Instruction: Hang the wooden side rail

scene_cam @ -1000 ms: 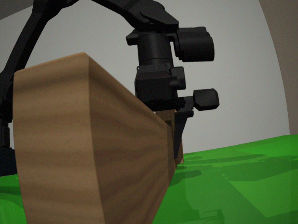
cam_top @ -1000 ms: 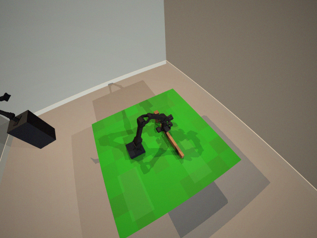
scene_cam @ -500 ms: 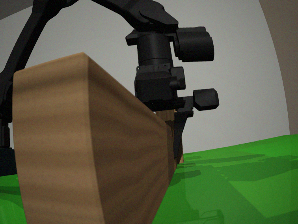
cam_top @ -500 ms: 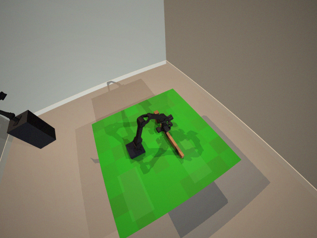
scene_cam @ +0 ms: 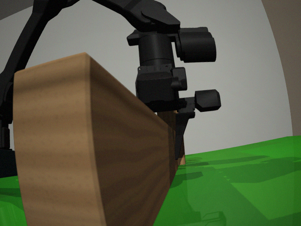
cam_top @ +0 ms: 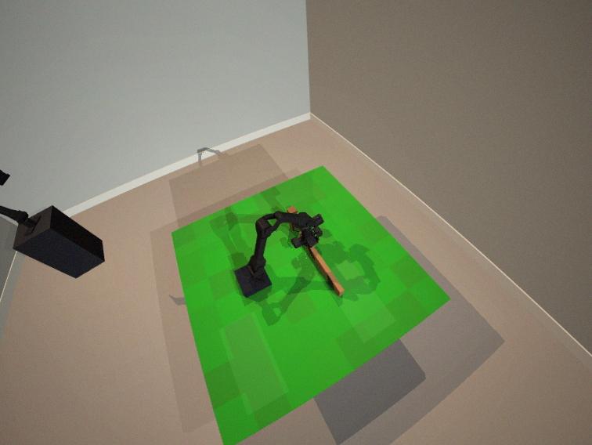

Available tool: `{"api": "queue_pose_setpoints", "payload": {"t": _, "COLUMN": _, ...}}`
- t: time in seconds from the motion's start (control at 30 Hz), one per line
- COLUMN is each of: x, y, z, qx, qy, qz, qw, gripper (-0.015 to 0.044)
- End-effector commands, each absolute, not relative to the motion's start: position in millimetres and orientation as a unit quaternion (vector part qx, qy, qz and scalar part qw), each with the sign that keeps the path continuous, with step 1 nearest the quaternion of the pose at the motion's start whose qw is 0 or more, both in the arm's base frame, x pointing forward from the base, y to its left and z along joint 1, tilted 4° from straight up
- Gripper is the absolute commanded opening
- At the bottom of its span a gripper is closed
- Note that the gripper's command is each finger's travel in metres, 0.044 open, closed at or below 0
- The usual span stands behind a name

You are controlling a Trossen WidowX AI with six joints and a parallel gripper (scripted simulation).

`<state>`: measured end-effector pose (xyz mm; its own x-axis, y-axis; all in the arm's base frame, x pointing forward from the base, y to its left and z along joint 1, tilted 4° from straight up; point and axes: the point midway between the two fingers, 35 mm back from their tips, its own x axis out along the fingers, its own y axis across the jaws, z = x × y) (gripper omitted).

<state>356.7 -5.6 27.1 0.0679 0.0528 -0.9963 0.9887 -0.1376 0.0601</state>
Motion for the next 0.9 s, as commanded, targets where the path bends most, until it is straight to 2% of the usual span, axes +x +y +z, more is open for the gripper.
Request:
{"api": "queue_pose_setpoints", "payload": {"t": 0.0, "x": 357.0, "y": -5.9, "z": 31.3, "qx": 0.562, "qy": 0.462, "qz": -0.499, "qw": 0.471, "gripper": 0.0000}}
{"api": "queue_pose_setpoints", "payload": {"t": 0.87, "x": 356.7, "y": -6.1, "z": 35.7, "qx": 0.562, "qy": 0.462, "qz": -0.499, "qw": 0.471, "gripper": 0.0000}}
